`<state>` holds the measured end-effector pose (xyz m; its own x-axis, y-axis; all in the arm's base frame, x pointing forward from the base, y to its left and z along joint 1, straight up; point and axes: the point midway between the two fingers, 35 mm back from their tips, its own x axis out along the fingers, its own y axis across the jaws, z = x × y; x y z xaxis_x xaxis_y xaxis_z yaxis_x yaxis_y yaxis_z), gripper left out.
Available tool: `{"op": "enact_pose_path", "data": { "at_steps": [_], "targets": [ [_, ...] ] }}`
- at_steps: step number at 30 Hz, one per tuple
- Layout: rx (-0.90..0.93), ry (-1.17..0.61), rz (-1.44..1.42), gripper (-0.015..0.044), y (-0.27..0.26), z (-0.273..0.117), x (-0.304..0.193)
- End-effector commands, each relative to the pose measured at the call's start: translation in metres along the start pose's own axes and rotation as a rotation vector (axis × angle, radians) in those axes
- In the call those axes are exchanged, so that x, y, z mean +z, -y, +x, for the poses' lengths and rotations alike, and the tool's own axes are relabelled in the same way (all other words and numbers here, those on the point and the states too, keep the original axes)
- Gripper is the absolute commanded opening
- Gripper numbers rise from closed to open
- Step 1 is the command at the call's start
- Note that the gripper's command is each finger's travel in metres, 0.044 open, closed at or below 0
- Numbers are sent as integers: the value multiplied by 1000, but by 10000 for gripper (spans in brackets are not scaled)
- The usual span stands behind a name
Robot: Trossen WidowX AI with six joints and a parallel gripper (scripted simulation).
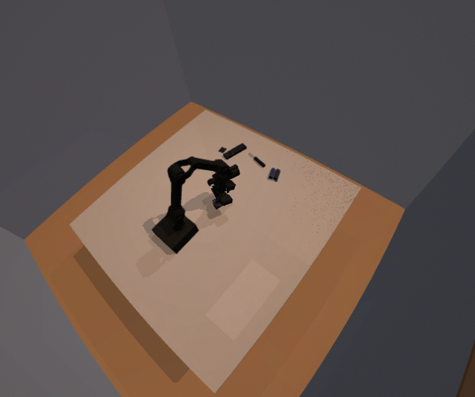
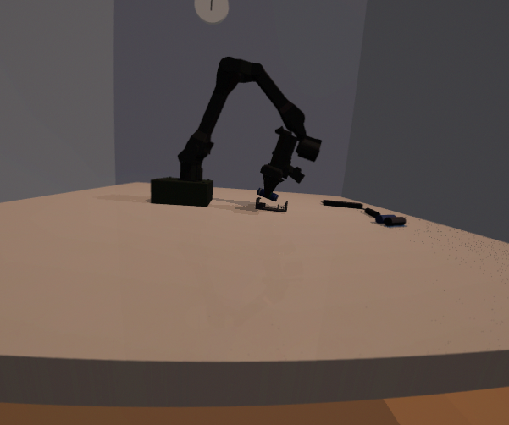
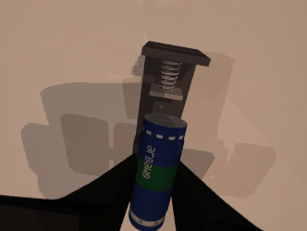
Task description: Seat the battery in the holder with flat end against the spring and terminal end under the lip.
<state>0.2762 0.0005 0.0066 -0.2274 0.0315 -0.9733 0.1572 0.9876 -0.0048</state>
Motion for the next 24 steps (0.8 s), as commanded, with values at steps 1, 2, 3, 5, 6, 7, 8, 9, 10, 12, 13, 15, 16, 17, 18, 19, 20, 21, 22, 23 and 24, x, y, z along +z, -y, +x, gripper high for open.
{"op": "enact_pose_path", "data": {
  "at_steps": [1,2,3,5,6,7,8,9,10,12,13,15,16,17,18,19,20,21,22,23,24],
  "targets": [
    [2,-25,-6,85,-1,2,2],
    [2,-32,-6,85,-1,2,2],
    [2,-39,-6,85,-1,3,3],
    [1,-52,-6,85,-1,3,3],
    [1,-59,-6,85,-1,4,4],
    [1,-66,-6,85,-1,4,4],
    [0,-72,-6,85,-1,4,5],
    [0,-79,-6,85,-1,5,5],
    [0,-86,-6,85,-1,5,5],
    [0,-100,-7,85,-1,6,6],
    [-1,-106,-7,85,-1,6,6],
    [-1,-120,-7,85,-1,7,7],
    [-1,-127,-7,85,-1,7,8],
    [-1,-133,-7,85,-1,8,8],
    [-2,-140,-7,85,-1,8,8],
    [-2,-147,-7,85,-1,8,9],
    [-2,-154,-7,85,-1,9,9],
    [-2,-161,-7,85,-1,9,9],
    [-2,-167,-7,85,-1,9,10],
    [-3,-174,-7,85,-1,10,10],
    [-3,-181,-7,85,-1,10,10]
  ]
}}
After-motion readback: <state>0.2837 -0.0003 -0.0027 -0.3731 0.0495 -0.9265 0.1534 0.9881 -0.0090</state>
